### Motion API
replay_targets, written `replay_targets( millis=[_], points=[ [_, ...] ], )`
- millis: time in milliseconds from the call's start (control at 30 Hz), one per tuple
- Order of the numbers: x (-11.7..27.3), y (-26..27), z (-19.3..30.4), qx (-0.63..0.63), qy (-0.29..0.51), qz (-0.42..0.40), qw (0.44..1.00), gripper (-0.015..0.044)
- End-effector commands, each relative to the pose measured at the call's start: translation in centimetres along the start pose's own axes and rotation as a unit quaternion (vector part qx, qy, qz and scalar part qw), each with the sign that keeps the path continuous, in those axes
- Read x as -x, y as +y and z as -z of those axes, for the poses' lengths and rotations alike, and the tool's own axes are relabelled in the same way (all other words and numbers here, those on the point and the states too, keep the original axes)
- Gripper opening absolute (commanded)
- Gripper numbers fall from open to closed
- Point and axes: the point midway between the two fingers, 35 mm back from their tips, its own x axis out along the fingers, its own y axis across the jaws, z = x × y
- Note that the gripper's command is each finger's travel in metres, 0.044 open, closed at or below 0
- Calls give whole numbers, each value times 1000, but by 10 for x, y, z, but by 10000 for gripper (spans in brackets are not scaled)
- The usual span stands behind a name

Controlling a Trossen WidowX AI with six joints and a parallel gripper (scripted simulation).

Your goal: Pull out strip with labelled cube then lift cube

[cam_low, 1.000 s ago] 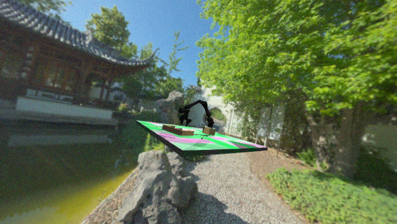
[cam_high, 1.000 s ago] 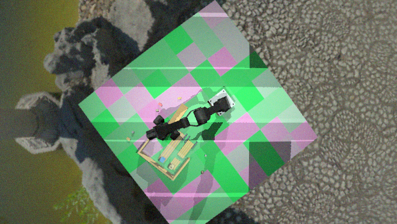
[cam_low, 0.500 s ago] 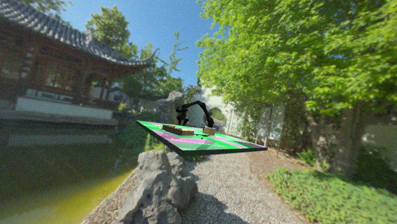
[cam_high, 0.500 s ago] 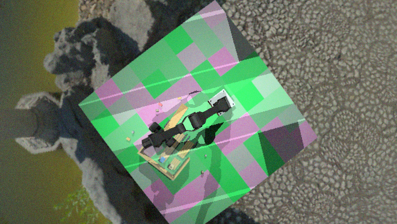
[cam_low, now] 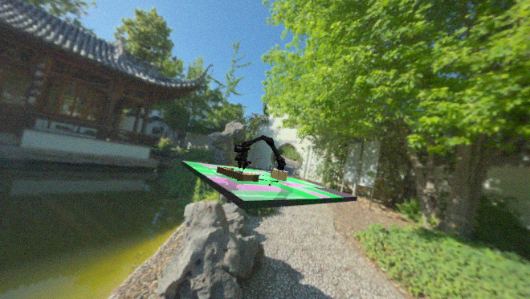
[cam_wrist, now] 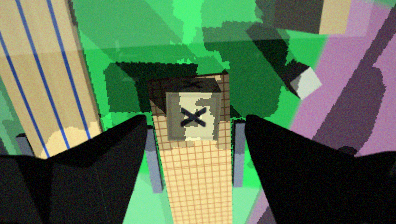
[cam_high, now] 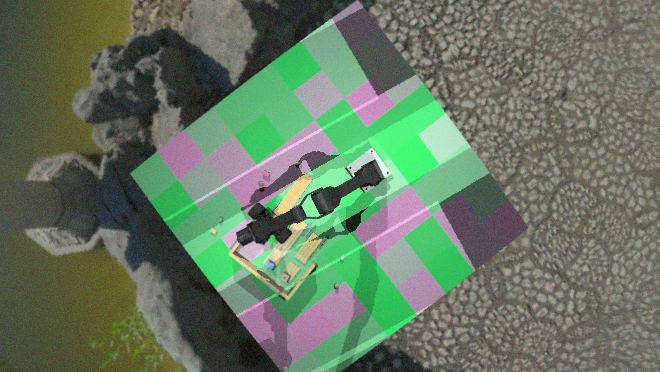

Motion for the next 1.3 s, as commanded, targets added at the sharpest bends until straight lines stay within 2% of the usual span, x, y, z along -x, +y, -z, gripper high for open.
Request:
replay_targets(
  millis=[0, 767, 900, 1100, 1233, 1267],
  points=[
    [-11, 1, 2, -3, 5, -3, 1000, 250],
    [-36, 1, 3, -3, 5, -3, 1000, 250],
    [-33, 1, 2, 0, 4, -2, 1000, 145],
    [-33, 1, 2, 0, 4, -2, 1000, 105],
    [-32, 1, 4, 0, 4, -2, 1000, 0],
    [-30, 2, 6, 0, 4, -2, 1000, 0]
  ],
)
